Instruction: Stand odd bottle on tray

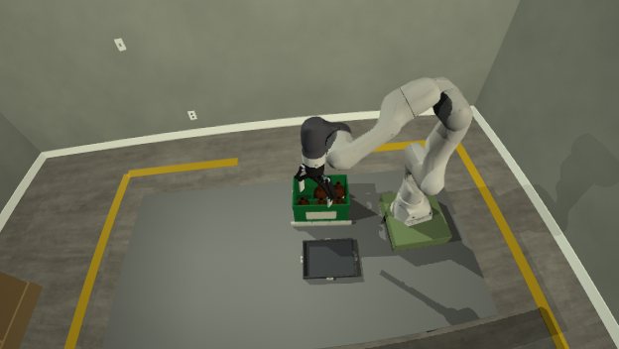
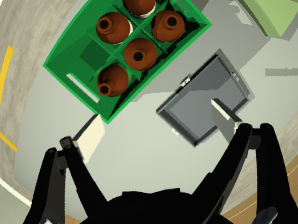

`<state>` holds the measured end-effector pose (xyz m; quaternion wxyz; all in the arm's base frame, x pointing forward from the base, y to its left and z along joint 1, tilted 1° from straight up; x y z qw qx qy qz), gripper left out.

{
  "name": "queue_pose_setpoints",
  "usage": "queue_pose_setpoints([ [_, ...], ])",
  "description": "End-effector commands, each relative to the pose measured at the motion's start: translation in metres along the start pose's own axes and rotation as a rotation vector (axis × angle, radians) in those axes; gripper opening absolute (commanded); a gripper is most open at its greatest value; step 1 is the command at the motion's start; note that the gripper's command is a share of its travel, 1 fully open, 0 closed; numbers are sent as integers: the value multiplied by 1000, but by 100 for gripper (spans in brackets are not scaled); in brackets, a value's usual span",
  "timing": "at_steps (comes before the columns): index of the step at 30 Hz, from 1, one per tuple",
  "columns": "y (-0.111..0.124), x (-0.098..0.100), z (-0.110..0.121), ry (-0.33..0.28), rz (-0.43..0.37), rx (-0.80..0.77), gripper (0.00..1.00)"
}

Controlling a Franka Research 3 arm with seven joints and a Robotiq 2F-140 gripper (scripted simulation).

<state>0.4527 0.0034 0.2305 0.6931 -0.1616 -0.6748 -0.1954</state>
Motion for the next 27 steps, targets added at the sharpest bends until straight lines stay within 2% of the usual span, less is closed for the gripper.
queue_pose_setpoints([
  [1, -37, -3, -19, -21, 15, -21, 100],
  [11, -148, -15, -42, -32, 57, -153, 100],
  [20, -150, -16, -42, -32, 58, -155, 100],
  [21, -150, -16, -42, -32, 58, -155, 10],
  [27, -150, -16, -42, -32, 58, -155, 10],
])
Point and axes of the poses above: the point where the finger pads meet when closed, its own x axis back along the fingers, its own z axis across the jaws, y = z × x, the point moved 3 cm from there along x, back along the fingers, and after that the axes turned 11 degrees about x, right-handed, at the moved point
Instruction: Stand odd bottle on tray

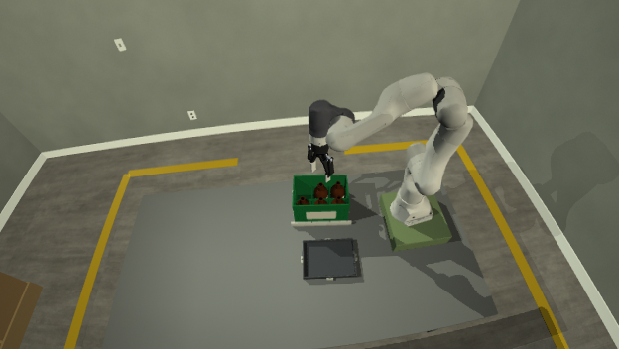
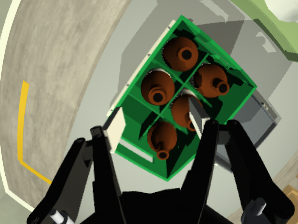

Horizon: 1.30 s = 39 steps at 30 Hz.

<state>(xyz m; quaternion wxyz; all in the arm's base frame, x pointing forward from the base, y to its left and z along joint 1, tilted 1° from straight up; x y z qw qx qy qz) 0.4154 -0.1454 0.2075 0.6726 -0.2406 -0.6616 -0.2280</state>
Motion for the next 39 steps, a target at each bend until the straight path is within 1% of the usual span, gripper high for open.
queue_pose_setpoints([
  [1, -1, 0, -1, -3, 0, 10, 10],
  [36, 2, 1, 2, -2, -3, 10, 10],
  [37, 2, 1, 2, -2, -3, 10, 44],
  [39, 2, 1, 2, -2, -3, 10, 44],
])
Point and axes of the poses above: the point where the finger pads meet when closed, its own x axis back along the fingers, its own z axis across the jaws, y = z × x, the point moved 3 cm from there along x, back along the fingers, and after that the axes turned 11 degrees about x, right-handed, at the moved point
